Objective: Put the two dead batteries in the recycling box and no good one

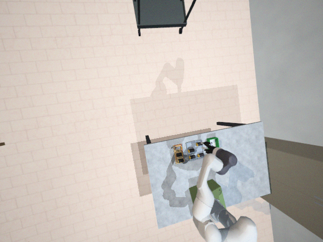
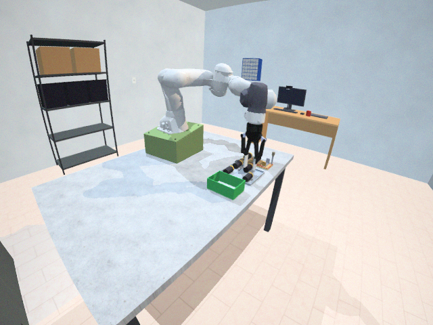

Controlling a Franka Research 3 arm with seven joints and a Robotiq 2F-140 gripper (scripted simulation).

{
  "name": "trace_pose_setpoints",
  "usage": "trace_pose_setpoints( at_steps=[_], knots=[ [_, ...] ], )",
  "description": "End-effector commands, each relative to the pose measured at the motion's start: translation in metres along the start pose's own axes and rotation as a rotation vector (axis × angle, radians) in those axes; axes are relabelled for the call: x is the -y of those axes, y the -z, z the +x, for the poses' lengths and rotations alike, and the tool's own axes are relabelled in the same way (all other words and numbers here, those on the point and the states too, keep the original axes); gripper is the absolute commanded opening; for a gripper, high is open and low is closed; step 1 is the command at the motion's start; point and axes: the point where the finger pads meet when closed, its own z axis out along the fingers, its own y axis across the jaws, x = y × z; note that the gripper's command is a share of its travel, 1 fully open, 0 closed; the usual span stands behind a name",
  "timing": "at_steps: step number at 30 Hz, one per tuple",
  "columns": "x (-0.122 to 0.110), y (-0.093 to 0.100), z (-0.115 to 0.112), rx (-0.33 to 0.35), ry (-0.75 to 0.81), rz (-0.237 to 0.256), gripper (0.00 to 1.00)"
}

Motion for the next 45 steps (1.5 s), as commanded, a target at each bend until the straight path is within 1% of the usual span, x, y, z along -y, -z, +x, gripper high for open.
trace_pose_setpoints(
  at_steps=[1, 4, 5, 6, 9, 11, 17, 19, 21, 26, 28, 29, 45],
  knots=[
    [0.003, 0.001, 0.001, -0.002, -0.003, 0.007, 0.29],
    [0.003, 0.002, 0.001, -0.002, -0.003, 0.007, 0.29],
    [0.003, 0.005, 0.001, -0.002, -0.003, 0.007, 0.29],
    [0.003, 0.012, 0.001, -0.002, -0.003, 0.007, 0.29],
    [0.002, 0.041, 0.001, -0.002, -0.003, 0.007, 0.29],
    [0.002, 0.051, 0.0, -0.002, -0.003, 0.007, 0.29],
    [0.002, 0.052, 0.001, -0.002, -0.003, 0.007, 0.29],
    [0.005, 0.052, 0.006, -0.002, -0.003, 0.007, 0.29],
    [0.013, 0.052, 0.021, -0.002, -0.003, 0.007, 0.29],
    [0.042, 0.052, 0.08, -0.002, -0.003, 0.007, 0.29],
    [0.05, 0.052, 0.096, -0.002, -0.003, 0.007, 0.29],
    [0.052, 0.052, 0.1, -0.002, -0.003, 0.007, 0.29],
    [0.053, 0.052, 0.102, -0.002, 0.0, 0.007, 0.29]
  ],
)
